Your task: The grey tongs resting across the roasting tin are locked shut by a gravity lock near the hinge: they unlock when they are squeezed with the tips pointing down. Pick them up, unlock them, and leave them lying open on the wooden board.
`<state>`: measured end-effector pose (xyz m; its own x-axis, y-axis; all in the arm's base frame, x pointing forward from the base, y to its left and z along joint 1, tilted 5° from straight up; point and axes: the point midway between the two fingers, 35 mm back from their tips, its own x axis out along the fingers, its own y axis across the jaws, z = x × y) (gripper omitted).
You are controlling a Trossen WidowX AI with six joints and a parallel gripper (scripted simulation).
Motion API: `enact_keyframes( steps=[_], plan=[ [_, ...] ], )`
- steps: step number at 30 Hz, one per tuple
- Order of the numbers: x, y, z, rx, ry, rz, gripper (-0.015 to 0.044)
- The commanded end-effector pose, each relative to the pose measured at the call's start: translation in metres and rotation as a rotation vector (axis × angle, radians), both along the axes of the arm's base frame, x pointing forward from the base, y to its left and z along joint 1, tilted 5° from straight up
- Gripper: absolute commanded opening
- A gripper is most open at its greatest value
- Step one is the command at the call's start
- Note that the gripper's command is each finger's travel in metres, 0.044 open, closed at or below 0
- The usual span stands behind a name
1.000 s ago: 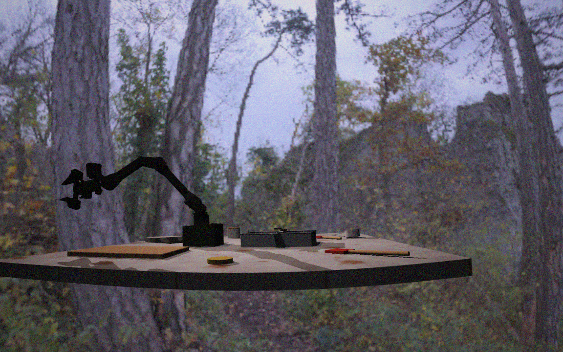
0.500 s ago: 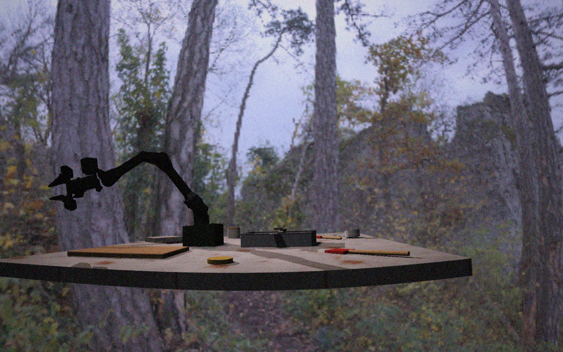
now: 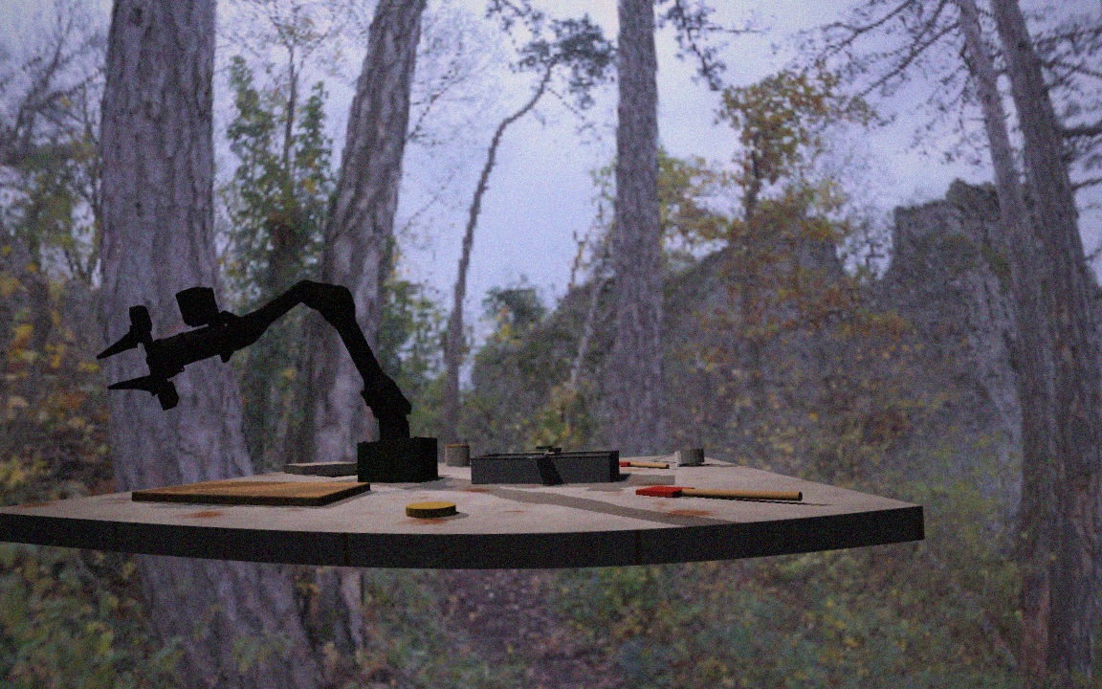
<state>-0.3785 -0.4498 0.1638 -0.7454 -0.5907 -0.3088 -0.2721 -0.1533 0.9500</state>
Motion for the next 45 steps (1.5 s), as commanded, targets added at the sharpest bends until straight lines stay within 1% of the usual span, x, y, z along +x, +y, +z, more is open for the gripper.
enact_keyframes(
  steps=[1,8,11,13,17,22,24,29,34,39,45],
  plan=[
    [0.032,-0.016,-0.001,0.023,-0.006,0.068,0.026],
    [0.144,-0.062,-0.018,0.094,-0.043,0.294,0.026],
    [0.16,-0.066,-0.022,0.112,-0.041,0.33,0.026],
    [0.185,-0.071,-0.025,0.127,-0.047,0.379,0.026],
    [0.256,-0.08,-0.036,0.171,-0.067,0.514,0.026],
    [0.342,-0.077,-0.05,0.237,-0.083,0.682,0.026],
    [0.368,-0.073,-0.052,0.26,-0.072,0.744,0.026],
    [0.452,-0.051,-0.064,0.32,-0.09,0.915,0.026],
    [0.531,-0.014,-0.077,0.404,-0.069,1.098,0.026],
    [0.598,0.035,-0.088,0.479,-0.041,1.274,0.026],
    [0.672,0.118,-0.104,0.581,-0.016,1.497,0.026]
  ],
)
